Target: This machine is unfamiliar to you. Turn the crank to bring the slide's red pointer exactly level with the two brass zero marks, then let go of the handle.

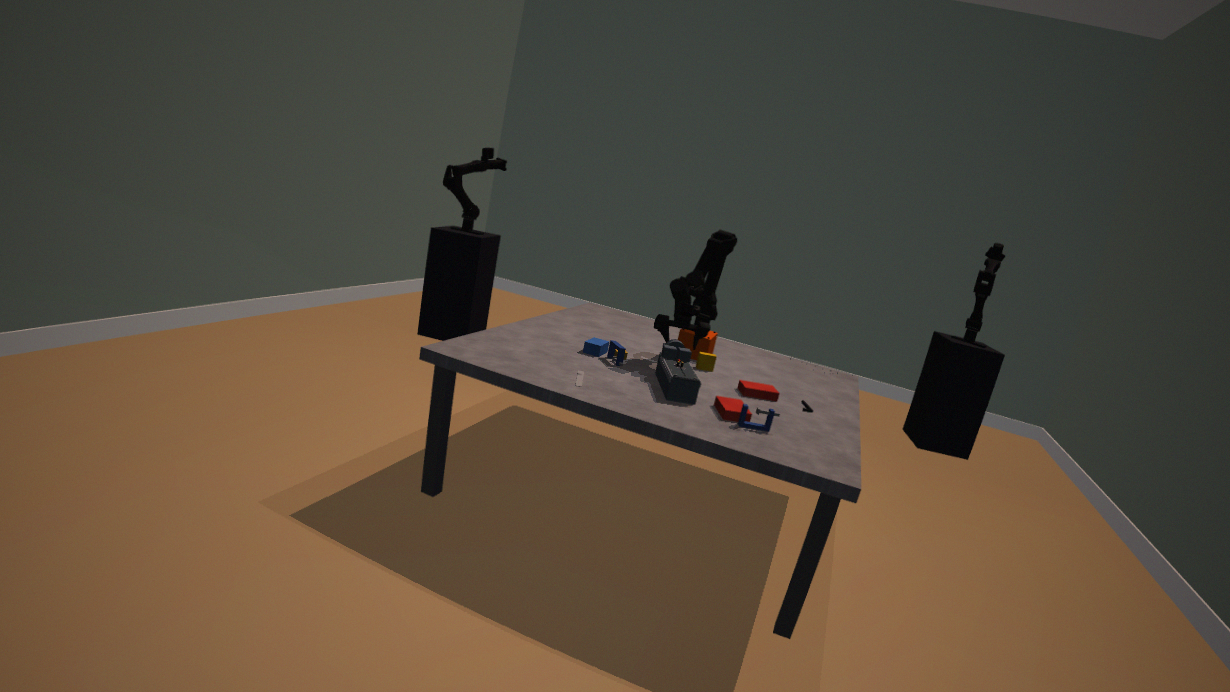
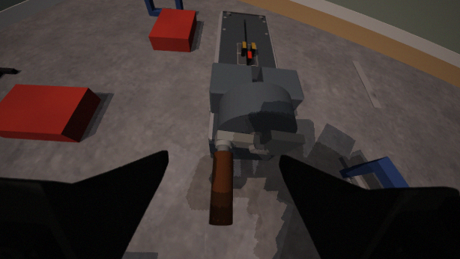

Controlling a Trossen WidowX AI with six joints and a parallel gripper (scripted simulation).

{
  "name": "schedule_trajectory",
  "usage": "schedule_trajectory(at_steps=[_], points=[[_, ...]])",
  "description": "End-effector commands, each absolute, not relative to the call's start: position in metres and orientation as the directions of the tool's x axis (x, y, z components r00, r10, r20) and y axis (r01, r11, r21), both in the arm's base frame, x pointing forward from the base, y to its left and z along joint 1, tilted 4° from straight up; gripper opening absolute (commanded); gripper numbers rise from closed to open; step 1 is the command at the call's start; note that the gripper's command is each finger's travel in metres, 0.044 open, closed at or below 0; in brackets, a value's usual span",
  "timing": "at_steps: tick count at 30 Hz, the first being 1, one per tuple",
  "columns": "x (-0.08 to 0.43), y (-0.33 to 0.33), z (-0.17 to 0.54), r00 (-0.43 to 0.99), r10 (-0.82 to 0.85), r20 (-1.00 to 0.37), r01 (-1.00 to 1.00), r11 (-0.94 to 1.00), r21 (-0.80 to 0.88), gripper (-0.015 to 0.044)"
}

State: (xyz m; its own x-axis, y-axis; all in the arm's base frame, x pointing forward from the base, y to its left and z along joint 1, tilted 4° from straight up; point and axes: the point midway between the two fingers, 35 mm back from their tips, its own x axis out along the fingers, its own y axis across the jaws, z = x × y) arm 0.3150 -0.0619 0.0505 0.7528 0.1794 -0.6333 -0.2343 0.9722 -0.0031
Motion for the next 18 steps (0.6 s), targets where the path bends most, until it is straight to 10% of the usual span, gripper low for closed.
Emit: schedule_trajectory(at_steps=[1, 18], points=[[0.315, -0.062, 0.044, 0.751, 0.177, -0.636, -0.228, 0.974, 0.001, 0.044], [0.314, -0.06, 0.023, 0.751, 0.177, -0.636, -0.228, 0.974, 0.002, 0.0387]])
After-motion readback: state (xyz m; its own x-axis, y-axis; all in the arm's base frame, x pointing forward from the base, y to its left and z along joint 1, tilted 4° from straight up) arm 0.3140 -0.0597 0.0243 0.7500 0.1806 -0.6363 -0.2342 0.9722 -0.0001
